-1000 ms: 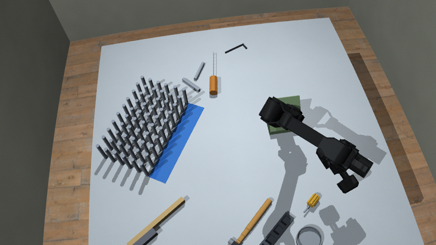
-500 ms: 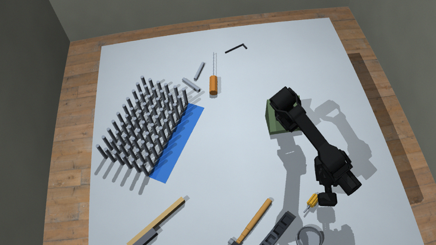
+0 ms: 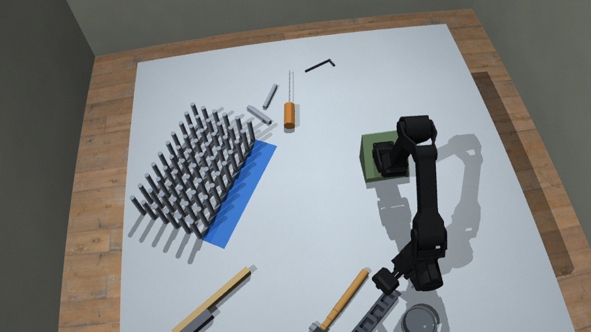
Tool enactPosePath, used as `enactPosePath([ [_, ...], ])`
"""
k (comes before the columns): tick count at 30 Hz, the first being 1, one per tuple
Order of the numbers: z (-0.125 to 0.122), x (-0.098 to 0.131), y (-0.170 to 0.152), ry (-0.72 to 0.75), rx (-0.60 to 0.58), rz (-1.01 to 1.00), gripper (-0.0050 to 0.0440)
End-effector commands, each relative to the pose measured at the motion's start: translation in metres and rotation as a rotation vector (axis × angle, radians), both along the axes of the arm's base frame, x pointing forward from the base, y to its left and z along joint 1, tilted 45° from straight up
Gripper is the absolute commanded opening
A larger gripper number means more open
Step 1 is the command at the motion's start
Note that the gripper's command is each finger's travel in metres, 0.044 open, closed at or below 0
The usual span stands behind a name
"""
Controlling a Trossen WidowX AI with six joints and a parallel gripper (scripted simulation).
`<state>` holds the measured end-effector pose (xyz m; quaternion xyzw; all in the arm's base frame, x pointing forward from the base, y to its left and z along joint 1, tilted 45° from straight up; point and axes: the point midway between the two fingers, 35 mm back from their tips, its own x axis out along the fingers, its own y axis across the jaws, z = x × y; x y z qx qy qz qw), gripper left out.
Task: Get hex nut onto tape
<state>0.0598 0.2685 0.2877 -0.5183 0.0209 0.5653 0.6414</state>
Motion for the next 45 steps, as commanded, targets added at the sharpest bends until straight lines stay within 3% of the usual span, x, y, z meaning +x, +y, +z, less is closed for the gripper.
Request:
enactPosePath([
  [1, 0.002, 0.042, 0.004, 0.097, 0.091, -0.173, 0.0400],
  [4, 0.001, 0.078, -0.001, 0.159, 0.162, -0.327, 0.0400],
  [6, 0.001, 0.078, -0.001, 0.159, 0.162, -0.327, 0.0400],
  [10, -0.005, 0.126, -0.012, 0.231, 0.257, -0.516, 0.0400],
  [16, -0.043, 0.192, -0.026, 0.324, 0.345, -0.718, 0.0400],
  [21, -0.086, 0.252, -0.064, 0.413, 0.447, -0.922, 0.0400],
  [23, -0.086, 0.252, -0.064, 0.413, 0.447, -0.922, 0.0400],
  [28, -0.129, 0.300, -0.124, 0.488, 0.583, -1.121, 0.0400],
  [36, -0.184, 0.329, -0.222, 0.572, 0.788, -1.373, 0.0400],
  [38, -0.197, 0.329, -0.248, 0.588, 0.847, -1.432, 0.0400],
  [40, -0.197, 0.329, -0.248, 0.588, 0.847, -1.432, 0.0400],
  [45, -0.228, 0.318, -0.317, 0.614, 1.025, -1.581, 0.0400],
])
